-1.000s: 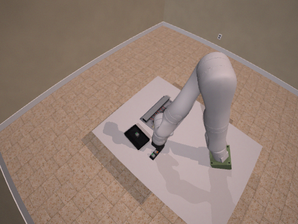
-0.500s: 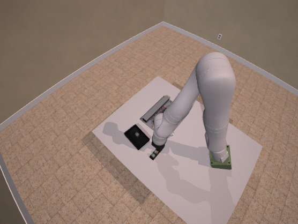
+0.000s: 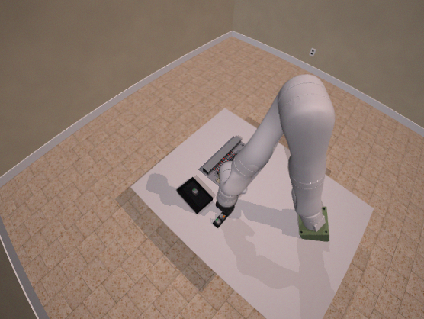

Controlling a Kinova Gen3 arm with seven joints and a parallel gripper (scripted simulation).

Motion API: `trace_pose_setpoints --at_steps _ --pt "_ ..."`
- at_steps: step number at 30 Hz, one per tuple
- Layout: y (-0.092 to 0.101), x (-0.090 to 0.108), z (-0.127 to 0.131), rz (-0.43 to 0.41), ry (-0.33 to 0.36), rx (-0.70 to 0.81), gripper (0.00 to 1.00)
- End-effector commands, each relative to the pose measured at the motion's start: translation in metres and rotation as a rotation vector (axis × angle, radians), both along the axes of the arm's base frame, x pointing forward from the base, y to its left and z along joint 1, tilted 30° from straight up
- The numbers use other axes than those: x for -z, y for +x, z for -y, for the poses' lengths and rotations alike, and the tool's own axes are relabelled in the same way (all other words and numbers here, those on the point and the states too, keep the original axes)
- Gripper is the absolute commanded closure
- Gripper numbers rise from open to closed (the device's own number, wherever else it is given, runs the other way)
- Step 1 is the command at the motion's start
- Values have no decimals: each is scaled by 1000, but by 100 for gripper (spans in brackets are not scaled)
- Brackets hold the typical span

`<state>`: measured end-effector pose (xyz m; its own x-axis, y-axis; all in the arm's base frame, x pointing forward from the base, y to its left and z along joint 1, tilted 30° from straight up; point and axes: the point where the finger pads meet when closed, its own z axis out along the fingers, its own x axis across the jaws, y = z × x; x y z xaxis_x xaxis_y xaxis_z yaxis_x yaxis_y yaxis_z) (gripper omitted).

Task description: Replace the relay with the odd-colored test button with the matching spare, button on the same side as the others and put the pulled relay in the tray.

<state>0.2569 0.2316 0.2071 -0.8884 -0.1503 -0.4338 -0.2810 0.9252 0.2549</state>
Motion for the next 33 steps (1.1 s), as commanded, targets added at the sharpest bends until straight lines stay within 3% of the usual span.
trace_pose_setpoints --at_steps 1,33 --pt "0 0 0 0 0 0 100" --pt "0 0 0 139 -144 -340 100"
